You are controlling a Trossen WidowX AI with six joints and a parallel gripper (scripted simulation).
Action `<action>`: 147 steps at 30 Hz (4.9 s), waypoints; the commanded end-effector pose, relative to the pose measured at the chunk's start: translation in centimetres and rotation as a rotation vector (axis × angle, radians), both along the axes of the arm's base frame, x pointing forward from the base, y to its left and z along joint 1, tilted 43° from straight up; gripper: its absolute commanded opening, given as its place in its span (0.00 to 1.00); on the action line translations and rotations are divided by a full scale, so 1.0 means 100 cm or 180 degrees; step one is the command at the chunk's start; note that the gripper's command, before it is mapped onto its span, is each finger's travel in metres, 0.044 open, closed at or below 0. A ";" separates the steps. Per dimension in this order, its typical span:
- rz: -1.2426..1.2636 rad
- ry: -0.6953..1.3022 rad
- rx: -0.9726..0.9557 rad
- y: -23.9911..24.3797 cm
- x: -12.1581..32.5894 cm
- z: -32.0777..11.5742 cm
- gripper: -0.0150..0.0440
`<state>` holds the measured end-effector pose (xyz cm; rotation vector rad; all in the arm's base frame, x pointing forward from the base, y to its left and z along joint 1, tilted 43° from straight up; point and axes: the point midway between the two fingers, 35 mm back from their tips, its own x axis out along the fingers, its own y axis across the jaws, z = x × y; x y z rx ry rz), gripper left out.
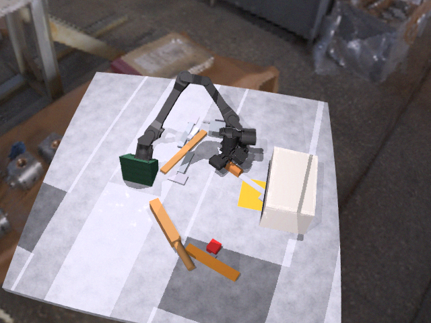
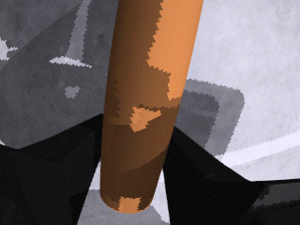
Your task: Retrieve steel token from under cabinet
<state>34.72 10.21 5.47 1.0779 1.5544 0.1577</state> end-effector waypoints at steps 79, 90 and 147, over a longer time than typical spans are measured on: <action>-0.0011 0.0046 -0.0038 0.032 -0.064 0.021 0.25; -0.0011 0.0048 -0.0035 0.039 -0.075 0.026 0.25; -0.0326 0.0352 0.0012 0.057 -0.092 0.046 0.25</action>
